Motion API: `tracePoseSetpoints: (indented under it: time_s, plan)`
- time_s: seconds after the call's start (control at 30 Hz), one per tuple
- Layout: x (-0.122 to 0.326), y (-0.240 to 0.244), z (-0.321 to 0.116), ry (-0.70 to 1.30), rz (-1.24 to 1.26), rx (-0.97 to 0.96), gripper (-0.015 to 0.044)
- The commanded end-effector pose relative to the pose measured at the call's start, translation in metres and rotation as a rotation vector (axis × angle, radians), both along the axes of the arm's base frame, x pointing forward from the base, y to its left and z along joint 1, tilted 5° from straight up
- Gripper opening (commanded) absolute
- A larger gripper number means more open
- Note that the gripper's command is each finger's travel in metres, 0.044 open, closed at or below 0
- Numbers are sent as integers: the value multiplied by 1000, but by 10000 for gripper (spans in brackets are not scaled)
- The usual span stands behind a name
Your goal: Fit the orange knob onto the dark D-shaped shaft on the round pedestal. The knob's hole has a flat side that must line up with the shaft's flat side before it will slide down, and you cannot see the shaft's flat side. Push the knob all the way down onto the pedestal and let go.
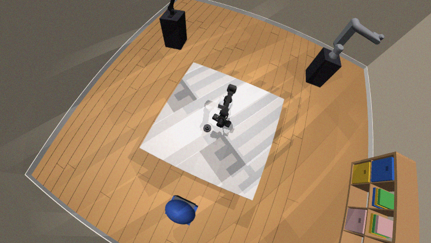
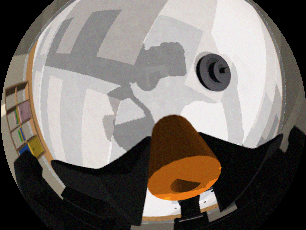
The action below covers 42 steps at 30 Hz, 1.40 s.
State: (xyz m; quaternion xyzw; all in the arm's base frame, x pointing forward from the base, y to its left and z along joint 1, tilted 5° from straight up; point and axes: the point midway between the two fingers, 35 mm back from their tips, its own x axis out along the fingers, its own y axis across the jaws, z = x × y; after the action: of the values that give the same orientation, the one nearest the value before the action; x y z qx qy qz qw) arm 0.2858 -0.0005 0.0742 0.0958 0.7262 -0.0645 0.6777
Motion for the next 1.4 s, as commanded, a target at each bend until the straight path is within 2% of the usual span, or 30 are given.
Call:
tracePoseSetpoints:
  time_s: [0.0,1.37]
  plan:
    - [7,-9,-1,-9,4,-5,0]
    - [40,-118,-42,-20,25,-17,0]
